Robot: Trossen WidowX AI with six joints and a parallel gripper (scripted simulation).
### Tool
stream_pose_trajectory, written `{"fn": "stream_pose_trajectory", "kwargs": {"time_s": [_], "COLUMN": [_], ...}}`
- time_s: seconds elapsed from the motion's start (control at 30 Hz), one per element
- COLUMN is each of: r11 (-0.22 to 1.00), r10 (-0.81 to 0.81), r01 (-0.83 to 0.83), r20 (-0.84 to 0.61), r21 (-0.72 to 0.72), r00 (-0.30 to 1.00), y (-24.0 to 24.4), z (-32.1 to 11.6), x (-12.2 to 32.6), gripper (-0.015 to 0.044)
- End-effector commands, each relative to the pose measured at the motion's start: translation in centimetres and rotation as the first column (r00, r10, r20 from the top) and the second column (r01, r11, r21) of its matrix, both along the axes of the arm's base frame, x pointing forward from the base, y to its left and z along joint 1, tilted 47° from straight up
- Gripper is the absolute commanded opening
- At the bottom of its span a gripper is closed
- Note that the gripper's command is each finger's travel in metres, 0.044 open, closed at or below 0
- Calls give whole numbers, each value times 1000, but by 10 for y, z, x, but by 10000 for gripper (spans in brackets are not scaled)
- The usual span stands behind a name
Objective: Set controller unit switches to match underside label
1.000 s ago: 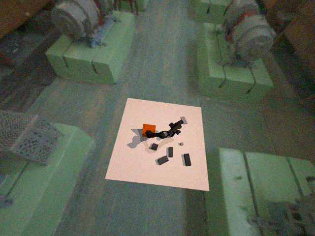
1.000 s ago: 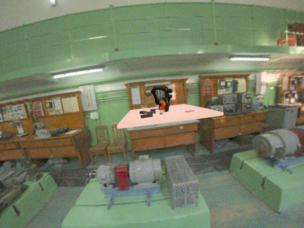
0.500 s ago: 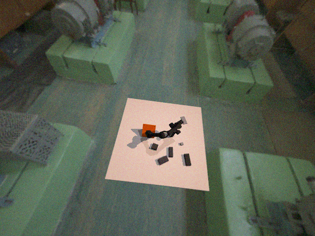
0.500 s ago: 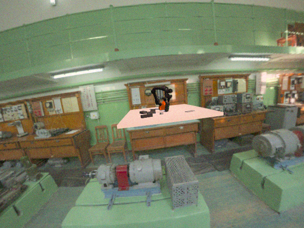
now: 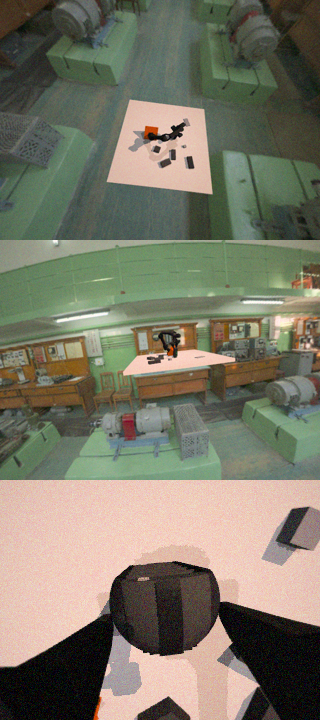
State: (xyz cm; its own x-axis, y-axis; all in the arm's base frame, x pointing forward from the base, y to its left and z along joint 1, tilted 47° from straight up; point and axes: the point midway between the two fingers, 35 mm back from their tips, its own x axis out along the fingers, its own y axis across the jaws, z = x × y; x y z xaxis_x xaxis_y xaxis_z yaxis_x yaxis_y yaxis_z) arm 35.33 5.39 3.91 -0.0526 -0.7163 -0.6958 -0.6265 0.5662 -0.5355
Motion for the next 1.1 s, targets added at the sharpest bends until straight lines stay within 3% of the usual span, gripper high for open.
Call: {"fn": "stream_pose_trajectory", "kwargs": {"time_s": [0.0,1.07], "r11": [1000,1000], "r10": [-7,-7], "r01": [7,7], "r20": [-7,-8], "r21": [-2,-2], "r00": [1000,1000], "y": [-3,-15], "z": [0,12], "x": [-5,-26], "gripper": [337,337]}}
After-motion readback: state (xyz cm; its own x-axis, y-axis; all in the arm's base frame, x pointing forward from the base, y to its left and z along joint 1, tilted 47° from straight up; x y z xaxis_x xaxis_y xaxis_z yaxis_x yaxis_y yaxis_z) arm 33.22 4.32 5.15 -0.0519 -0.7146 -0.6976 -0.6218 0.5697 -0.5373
